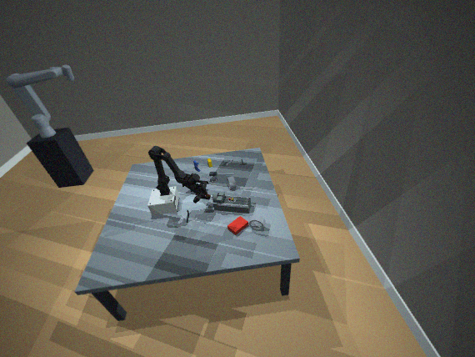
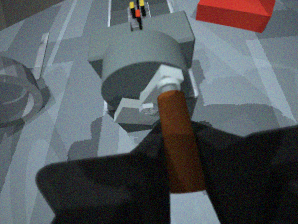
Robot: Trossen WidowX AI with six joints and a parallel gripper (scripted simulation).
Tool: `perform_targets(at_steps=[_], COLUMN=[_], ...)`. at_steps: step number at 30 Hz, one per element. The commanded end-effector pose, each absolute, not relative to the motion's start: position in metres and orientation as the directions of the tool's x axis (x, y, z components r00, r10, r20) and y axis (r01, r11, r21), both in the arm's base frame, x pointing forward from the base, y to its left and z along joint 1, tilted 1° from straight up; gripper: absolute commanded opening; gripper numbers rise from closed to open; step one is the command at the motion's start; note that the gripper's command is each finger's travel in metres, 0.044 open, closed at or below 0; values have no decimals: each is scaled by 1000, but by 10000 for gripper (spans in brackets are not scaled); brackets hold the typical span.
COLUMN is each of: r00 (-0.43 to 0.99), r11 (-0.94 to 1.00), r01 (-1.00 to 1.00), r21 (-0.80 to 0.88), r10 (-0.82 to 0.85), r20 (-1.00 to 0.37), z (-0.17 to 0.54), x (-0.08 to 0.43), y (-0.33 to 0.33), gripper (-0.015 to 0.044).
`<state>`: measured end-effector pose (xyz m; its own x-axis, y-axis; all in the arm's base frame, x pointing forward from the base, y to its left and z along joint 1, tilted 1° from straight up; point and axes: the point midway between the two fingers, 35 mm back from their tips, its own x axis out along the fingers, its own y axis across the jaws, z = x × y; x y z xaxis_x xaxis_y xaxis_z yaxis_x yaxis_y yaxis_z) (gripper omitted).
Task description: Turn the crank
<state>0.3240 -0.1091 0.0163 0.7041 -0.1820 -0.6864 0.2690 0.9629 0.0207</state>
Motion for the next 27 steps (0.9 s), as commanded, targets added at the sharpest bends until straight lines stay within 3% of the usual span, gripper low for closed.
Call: perform_targets(at_steps=[1,27], r00=[696,695], r11=[958,958], r01=[285,285], r21=[13,13], r10=[-198,-198], r20=[-690,-691], z=[11,-22], x=[322,321], y=[-117,-121], gripper=[0,0])
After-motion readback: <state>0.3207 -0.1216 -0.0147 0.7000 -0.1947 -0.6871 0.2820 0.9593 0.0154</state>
